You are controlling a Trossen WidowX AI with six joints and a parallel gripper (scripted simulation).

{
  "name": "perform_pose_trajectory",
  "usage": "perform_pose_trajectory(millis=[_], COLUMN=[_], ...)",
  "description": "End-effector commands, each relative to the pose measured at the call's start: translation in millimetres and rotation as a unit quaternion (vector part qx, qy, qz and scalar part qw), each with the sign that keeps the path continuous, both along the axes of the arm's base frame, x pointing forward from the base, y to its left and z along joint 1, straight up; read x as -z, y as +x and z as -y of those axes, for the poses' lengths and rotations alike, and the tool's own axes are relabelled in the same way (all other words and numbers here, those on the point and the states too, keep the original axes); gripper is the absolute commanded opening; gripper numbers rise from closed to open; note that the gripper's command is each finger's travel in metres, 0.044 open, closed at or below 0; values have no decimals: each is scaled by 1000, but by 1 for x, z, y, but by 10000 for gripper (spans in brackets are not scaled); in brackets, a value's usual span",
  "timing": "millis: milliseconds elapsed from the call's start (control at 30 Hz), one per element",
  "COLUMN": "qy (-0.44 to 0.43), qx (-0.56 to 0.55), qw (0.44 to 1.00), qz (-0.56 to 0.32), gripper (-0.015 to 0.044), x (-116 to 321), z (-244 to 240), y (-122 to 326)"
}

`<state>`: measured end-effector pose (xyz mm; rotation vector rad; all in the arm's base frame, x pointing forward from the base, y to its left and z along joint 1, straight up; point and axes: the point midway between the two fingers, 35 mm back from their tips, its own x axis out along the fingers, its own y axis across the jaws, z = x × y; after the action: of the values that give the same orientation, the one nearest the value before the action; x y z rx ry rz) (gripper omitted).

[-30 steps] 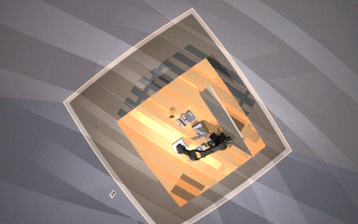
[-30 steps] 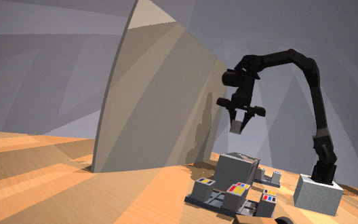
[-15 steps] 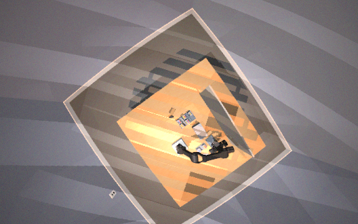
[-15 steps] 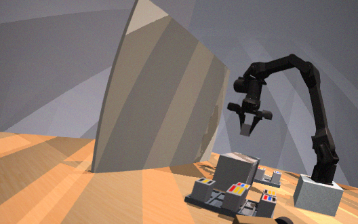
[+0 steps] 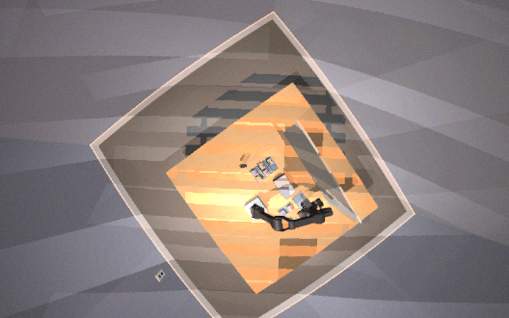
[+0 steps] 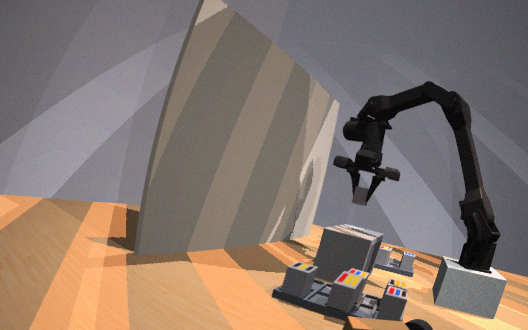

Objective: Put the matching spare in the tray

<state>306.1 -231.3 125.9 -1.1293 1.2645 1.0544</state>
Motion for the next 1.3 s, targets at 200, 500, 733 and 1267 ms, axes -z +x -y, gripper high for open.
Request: perform_pose_trajectory(millis=[200,500,733,1267], qy=[1,1,1,1], qx=[-2,-2,-2,-2], qw=[1000,1000,1000,1000], qz=[-3,-3,-3,-3], gripper=[0,0,0,0], x=[12,21,28,44], z=[2,3,3,5], y=[1,3,4,5])
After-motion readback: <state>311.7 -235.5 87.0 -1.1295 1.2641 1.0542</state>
